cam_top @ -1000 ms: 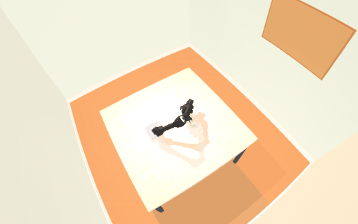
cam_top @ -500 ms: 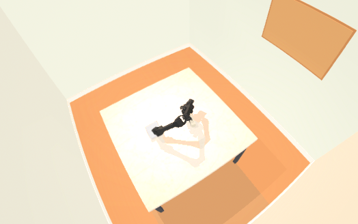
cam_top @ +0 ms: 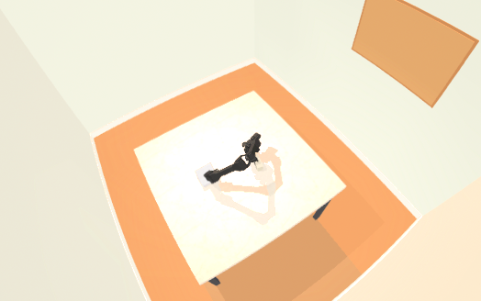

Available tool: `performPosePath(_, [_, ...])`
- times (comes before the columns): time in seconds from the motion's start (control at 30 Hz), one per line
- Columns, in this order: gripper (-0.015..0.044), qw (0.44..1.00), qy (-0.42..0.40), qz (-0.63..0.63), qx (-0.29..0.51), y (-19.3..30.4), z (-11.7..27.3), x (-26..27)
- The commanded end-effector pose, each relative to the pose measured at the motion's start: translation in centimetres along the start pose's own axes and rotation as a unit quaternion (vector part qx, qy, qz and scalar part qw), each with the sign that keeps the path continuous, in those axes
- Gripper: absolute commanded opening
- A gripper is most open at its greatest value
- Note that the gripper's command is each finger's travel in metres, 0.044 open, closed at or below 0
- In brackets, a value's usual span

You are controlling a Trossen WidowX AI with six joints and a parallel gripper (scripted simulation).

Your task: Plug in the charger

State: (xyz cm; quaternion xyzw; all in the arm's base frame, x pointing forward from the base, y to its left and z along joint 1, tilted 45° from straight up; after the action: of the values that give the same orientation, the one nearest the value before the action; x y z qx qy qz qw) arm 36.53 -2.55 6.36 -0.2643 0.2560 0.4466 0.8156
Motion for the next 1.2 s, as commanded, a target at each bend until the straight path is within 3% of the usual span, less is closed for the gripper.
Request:
performPosePath(0.0, [0.0000, 1.000, -0.005, -0.009, -0.010, -0.86, 0.26, 0.00])
performPosePath(1.17, [0.0000, 1.000, -0.005, -0.009, -0.010, -1.15, 0.21, 0.01])
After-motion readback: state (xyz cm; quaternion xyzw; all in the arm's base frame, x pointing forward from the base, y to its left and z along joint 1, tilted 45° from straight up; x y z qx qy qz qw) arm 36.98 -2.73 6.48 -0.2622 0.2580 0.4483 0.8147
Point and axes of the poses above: the point midway between the two fingers, 35 mm back from their tips, its own z axis back along the fingers, its own x axis across the jaws, y = z × x, the point moved 8 cm from there along z, back along the fingers, and after that the axes turned 6 degrees about -z, right-handed, at the moved point
